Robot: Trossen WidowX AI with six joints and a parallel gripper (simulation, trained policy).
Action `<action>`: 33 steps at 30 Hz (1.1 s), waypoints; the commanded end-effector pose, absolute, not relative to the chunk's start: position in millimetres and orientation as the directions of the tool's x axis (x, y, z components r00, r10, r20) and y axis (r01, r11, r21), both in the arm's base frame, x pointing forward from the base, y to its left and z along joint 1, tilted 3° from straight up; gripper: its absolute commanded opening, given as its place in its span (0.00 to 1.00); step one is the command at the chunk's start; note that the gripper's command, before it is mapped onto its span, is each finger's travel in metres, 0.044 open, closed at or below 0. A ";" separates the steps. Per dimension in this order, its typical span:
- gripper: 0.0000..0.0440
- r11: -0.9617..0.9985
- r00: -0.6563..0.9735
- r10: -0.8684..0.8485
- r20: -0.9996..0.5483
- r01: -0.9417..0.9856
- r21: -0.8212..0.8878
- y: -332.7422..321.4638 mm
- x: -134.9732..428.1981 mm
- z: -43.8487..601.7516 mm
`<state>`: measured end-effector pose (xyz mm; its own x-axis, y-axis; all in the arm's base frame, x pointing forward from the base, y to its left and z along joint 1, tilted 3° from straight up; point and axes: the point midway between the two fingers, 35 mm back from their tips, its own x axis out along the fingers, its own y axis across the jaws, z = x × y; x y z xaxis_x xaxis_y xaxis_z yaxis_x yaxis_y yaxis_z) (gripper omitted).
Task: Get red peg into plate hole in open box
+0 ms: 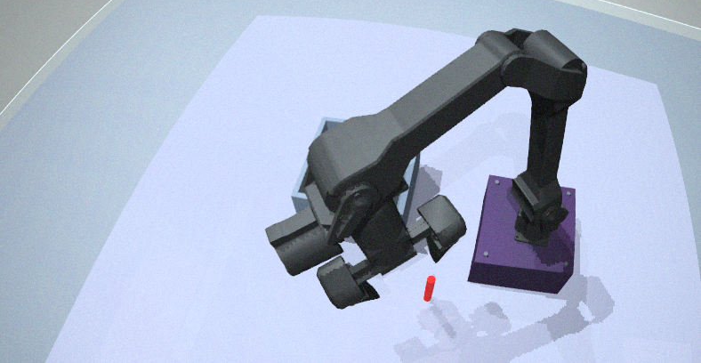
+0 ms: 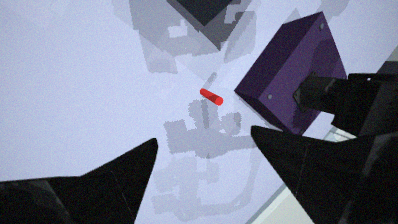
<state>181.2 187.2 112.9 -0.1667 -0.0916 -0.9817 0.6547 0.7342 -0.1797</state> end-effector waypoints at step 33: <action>0.79 0.762 -0.102 -0.182 -0.978 0.614 -0.206 139.9 157.9 -20.4</action>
